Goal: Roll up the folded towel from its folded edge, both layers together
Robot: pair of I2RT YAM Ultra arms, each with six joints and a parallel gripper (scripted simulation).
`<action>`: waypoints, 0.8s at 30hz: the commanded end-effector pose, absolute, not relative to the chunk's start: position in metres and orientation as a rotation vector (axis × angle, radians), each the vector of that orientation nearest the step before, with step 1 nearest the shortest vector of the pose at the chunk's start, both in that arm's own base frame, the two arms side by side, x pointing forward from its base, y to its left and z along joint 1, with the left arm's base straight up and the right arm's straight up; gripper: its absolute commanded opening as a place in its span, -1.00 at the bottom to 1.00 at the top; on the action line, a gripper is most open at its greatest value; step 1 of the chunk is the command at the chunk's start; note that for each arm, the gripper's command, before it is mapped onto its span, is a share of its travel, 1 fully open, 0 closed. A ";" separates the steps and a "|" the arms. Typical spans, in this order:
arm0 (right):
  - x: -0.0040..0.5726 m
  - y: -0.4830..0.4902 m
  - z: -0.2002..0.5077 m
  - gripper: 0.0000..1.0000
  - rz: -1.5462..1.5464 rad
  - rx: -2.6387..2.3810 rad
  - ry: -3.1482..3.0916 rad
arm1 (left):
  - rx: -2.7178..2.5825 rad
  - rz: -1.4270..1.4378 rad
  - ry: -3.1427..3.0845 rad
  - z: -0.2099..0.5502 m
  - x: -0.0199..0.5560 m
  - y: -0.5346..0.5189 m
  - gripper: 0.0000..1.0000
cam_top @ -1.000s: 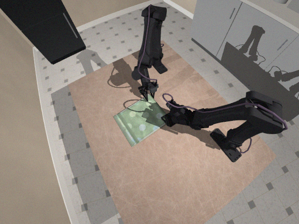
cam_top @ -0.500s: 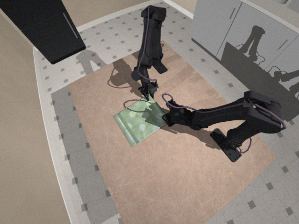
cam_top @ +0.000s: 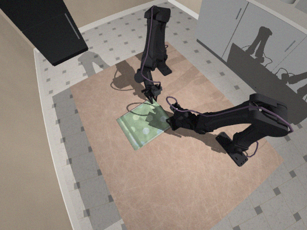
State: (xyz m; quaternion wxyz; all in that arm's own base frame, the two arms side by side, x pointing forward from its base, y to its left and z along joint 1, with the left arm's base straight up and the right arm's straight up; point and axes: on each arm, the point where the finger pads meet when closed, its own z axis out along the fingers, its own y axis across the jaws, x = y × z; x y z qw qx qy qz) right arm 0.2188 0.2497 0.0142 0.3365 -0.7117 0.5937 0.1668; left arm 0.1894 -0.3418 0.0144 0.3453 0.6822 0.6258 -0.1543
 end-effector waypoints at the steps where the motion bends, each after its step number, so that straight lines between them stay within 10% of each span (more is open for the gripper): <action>1: 0.222 0.245 0.007 -0.45 0.429 -1.864 1.590 | 1.790 -0.392 1.661 0.005 0.191 -0.337 -0.44; 24: 0.227 0.245 0.005 -0.67 0.429 -1.864 1.590 | 1.790 -0.392 1.661 0.003 0.196 -0.337 -0.66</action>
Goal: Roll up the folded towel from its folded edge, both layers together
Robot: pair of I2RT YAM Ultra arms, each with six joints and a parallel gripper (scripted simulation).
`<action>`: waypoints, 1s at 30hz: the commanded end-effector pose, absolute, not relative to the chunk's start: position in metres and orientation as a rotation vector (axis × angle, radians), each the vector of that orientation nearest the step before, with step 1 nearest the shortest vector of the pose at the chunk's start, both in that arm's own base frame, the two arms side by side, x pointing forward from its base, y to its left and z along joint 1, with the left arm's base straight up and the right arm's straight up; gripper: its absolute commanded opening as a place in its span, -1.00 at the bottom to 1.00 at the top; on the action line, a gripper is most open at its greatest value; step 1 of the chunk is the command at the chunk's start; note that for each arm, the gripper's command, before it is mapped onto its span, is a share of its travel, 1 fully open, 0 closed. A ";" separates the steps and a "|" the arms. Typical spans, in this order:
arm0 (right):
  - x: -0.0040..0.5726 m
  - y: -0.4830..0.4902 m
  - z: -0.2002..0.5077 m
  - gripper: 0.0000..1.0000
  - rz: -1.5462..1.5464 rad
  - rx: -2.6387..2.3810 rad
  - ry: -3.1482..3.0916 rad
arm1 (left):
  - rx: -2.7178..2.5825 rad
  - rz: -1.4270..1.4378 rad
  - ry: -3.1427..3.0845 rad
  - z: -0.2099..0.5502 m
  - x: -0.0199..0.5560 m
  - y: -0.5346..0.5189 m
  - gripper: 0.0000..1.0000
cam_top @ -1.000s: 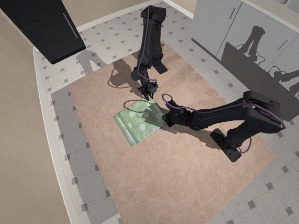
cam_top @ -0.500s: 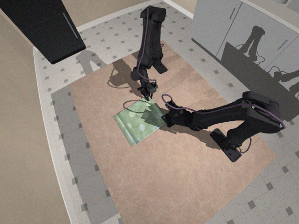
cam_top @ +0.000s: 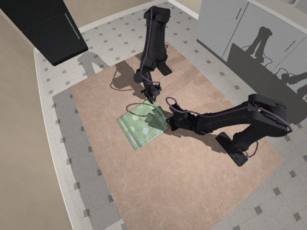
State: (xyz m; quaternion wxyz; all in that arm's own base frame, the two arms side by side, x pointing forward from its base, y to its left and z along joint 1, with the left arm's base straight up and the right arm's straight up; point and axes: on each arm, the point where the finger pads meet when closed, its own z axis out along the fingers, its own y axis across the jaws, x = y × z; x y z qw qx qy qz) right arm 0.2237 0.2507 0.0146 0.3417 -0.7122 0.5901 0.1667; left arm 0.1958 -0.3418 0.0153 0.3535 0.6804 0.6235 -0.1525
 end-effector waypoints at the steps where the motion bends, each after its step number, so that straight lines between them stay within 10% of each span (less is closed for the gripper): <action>1: 0.228 0.245 0.005 -0.68 0.429 -1.864 1.590 | 1.790 -0.392 1.661 0.003 0.197 -0.337 -0.67; 30: 0.229 0.240 0.017 -0.73 0.429 -1.864 1.590 | 1.790 -0.392 1.661 0.015 0.198 -0.332 -0.74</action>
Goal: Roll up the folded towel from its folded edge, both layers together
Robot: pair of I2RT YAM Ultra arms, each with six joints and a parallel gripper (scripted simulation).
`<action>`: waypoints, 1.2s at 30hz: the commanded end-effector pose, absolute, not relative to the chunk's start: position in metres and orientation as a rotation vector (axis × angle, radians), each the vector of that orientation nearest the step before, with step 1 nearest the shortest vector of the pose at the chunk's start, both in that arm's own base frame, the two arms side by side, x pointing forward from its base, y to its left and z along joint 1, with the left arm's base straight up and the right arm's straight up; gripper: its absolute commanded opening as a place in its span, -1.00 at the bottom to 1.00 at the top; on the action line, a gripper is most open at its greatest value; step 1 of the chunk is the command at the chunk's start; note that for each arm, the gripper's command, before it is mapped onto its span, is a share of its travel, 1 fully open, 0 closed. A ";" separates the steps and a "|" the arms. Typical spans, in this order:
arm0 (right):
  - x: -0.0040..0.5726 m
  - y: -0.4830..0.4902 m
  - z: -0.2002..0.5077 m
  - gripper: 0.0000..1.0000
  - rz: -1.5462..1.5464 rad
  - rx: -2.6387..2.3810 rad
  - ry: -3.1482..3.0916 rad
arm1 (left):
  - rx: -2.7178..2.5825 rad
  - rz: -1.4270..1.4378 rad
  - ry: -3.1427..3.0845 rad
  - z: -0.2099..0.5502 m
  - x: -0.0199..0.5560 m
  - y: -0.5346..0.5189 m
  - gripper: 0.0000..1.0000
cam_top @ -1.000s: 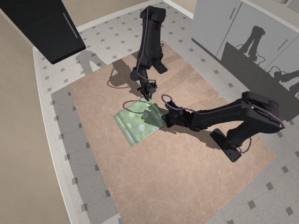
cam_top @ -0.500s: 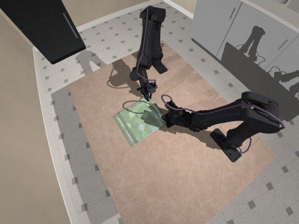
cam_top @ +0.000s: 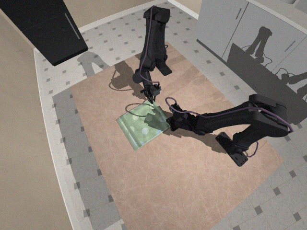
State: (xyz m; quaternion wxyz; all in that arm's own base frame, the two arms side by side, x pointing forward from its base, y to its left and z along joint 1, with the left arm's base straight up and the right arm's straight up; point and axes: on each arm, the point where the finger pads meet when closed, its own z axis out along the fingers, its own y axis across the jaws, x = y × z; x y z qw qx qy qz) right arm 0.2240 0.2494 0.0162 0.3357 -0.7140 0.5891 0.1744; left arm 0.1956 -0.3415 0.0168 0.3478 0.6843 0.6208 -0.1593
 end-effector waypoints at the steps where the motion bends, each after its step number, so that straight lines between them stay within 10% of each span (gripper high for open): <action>1: 0.229 0.240 0.017 -0.73 0.429 -1.864 1.590 | 1.790 -0.392 1.661 0.015 0.198 -0.332 -0.74; 36: 0.152 0.236 0.017 -0.73 0.429 -1.864 1.590 | 1.790 -0.392 1.661 0.015 0.121 -0.333 -0.74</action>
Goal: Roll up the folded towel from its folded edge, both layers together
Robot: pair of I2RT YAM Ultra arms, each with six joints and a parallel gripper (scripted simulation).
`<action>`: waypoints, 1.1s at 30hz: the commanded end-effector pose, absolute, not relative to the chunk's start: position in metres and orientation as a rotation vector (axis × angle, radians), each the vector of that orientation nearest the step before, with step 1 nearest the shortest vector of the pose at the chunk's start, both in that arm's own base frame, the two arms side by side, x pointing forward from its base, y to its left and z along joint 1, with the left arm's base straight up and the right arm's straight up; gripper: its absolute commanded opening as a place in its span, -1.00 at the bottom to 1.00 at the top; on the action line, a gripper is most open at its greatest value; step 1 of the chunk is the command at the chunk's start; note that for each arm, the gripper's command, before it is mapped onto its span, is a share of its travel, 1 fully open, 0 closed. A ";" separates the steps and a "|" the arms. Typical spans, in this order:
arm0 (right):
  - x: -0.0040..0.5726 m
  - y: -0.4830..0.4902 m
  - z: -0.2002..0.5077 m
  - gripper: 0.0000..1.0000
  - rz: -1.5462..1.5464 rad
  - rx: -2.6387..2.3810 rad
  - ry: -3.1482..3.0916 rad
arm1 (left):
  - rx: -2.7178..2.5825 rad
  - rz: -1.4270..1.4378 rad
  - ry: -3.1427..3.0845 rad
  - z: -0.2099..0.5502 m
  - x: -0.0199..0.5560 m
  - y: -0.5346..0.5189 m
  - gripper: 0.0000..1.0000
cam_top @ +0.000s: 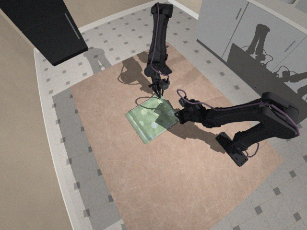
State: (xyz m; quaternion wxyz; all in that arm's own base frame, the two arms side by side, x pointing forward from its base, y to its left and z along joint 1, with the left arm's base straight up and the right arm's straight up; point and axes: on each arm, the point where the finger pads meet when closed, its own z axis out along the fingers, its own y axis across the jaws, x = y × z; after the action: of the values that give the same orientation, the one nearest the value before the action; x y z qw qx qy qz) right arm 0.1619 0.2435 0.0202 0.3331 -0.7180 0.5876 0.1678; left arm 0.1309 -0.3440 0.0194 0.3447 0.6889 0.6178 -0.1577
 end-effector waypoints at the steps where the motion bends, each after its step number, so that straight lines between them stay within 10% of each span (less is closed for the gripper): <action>1: 0.149 0.235 0.017 -0.73 0.429 -1.864 1.590 | 1.790 -0.392 1.661 0.015 0.118 -0.333 -0.74; 33: 0.132 0.234 0.037 -0.73 0.701 -1.804 1.738 | 1.720 -0.667 1.802 0.035 0.101 -0.334 -0.74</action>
State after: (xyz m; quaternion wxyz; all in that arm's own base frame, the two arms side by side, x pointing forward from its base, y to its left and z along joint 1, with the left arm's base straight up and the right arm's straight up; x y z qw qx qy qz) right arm 0.1341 0.2390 0.0329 0.3092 -0.6818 0.6227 0.2274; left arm 0.1036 -0.3415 0.0321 0.3188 0.6520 0.6512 -0.2218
